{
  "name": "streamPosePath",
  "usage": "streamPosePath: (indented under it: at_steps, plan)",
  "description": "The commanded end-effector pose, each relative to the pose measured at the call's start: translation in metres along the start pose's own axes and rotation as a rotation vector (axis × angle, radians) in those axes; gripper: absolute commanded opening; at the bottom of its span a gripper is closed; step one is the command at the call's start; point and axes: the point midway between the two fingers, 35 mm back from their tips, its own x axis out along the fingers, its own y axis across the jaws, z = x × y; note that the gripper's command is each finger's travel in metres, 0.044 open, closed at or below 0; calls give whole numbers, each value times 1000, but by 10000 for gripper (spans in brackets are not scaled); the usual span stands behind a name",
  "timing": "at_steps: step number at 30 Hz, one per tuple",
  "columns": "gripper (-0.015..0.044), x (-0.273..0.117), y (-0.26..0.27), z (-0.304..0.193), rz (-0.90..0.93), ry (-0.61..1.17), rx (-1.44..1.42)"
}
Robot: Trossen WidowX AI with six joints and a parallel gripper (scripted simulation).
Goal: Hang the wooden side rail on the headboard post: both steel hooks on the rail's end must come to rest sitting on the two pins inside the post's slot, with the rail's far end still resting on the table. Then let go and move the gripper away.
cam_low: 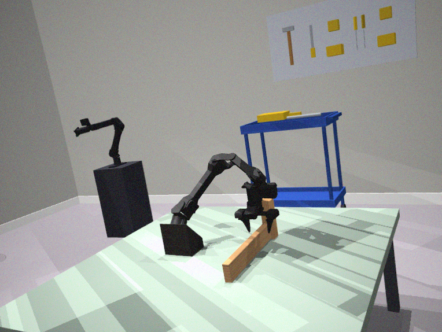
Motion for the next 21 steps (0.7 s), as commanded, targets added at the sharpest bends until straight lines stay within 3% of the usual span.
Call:
streamPosePath:
  at_steps: [1,21]
  plan:
    - [440,-1,1,11,0,1,-4]
    - [440,-4,1,25,9,2,1]
